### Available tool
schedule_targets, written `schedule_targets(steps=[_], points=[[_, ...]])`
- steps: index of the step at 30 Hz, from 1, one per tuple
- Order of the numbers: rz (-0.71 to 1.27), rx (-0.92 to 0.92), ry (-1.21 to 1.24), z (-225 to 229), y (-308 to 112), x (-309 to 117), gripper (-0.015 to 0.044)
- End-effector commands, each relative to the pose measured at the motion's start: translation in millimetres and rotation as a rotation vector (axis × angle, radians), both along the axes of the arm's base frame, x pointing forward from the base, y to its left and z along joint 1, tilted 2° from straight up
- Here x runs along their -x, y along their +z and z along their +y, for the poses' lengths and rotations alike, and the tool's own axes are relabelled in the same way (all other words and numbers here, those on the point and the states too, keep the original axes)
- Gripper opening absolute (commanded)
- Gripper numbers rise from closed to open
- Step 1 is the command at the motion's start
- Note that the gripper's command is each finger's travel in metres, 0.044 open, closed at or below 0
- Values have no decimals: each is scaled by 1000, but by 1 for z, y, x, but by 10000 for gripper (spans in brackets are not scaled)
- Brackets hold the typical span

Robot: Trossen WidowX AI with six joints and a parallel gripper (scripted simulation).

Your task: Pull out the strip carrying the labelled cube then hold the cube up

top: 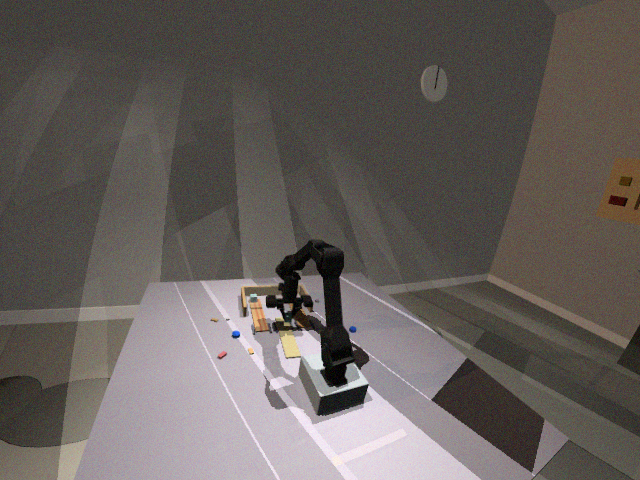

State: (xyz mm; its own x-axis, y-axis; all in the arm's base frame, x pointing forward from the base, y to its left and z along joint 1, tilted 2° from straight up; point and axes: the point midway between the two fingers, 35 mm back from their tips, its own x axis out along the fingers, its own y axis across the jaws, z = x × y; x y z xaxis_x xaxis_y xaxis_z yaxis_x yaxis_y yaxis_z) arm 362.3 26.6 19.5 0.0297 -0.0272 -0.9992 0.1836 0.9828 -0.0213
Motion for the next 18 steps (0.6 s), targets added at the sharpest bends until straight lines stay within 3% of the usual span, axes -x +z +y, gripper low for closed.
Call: schedule_targets(steps=[1,18], points=[[-4,-1,-1,-1,2,13,0],[-1,-1,-1,-4,9,59,0]])
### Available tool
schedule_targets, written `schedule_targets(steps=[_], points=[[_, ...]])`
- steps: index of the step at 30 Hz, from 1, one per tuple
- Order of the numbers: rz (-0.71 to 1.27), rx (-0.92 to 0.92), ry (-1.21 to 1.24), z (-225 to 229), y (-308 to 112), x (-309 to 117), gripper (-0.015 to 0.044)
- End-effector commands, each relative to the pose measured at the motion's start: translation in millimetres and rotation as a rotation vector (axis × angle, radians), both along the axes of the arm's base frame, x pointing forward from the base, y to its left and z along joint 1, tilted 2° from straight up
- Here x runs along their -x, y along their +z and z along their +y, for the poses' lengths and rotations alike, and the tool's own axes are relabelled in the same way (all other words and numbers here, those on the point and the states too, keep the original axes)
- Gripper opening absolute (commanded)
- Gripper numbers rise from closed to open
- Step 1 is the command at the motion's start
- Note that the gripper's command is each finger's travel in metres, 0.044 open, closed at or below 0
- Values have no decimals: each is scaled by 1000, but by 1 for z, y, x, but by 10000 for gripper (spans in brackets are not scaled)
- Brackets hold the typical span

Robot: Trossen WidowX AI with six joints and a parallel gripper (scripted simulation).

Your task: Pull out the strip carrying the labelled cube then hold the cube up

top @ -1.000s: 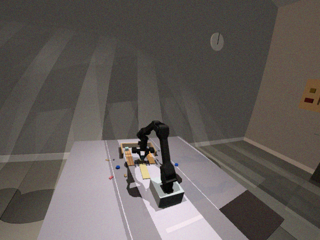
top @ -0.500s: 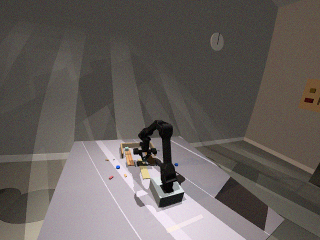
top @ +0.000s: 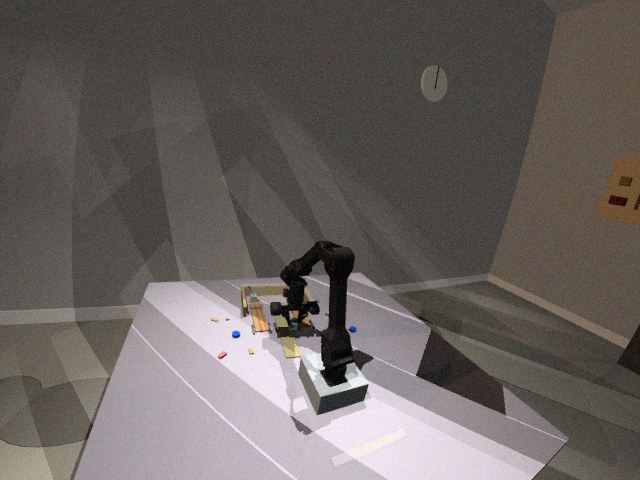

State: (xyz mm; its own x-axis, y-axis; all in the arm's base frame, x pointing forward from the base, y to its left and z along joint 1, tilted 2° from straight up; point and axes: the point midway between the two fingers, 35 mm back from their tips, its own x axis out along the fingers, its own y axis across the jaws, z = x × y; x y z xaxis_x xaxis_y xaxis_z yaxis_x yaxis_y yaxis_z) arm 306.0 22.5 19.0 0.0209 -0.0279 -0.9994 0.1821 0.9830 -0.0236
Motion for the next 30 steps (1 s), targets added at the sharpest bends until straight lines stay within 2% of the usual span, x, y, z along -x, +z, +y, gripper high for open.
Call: schedule_targets(steps=[1,5,30], points=[[-10,-2,-3,0,17,2,0],[-10,-2,-3,1,35,4,0],[-10,-2,-3,1,35,4,0]])
